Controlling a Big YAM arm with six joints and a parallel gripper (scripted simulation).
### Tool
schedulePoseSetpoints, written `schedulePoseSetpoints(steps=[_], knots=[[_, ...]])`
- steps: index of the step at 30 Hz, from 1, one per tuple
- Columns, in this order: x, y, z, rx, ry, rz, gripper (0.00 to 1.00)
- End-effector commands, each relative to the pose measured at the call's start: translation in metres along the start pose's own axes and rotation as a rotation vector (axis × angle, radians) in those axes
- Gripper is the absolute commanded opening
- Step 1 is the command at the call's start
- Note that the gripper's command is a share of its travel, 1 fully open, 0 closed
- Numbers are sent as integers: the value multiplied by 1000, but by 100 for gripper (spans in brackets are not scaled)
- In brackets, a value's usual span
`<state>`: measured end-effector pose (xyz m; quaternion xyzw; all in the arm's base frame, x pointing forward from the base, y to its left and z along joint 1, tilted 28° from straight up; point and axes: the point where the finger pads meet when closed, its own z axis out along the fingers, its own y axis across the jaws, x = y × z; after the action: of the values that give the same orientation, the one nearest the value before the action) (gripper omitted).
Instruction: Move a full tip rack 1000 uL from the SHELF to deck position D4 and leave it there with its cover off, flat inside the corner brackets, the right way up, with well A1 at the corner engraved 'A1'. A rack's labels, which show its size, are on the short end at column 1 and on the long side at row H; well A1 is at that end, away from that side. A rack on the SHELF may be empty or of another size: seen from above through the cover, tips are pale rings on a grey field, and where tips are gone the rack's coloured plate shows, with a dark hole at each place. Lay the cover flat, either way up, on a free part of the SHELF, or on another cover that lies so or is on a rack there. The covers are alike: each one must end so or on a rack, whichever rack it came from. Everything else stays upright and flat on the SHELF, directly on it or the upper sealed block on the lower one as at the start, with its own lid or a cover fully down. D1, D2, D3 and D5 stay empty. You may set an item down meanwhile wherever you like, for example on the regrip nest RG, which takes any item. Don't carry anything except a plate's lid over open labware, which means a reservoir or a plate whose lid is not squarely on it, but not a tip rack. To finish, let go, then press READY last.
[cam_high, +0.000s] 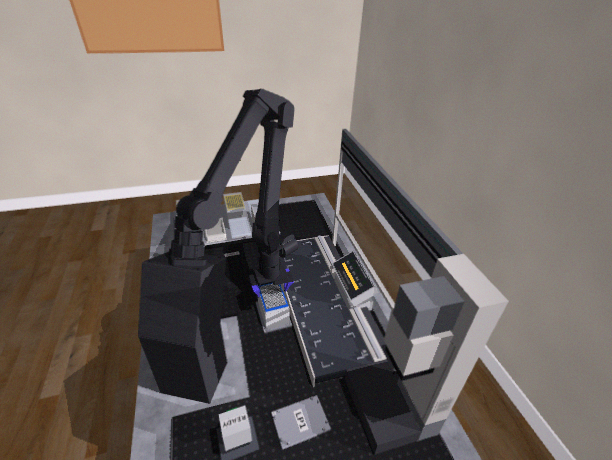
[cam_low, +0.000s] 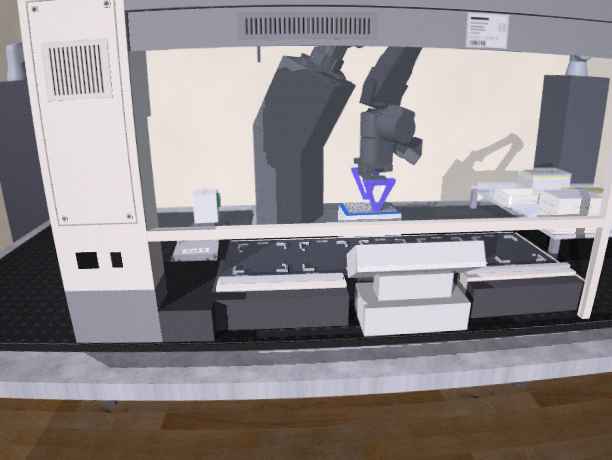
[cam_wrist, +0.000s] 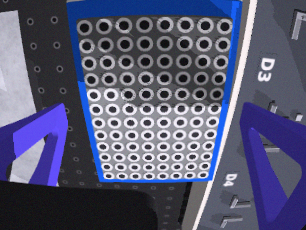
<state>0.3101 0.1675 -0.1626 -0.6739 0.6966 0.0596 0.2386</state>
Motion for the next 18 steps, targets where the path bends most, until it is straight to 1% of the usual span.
schedulePoseSetpoints(steps=[1, 2, 14, 16, 17, 18], knots=[[5, -1, -11, 1, 4, 8, 100], [7, 3, -14, -5, 7, 10, 100], [6, 2, -33, -3, 5, 9, 100], [6, 2, -33, -3, 5, 9, 100], [4, -5, -33, 9, 1, 5, 100], [5, 0, -36, 1, 4, 8, 100]])
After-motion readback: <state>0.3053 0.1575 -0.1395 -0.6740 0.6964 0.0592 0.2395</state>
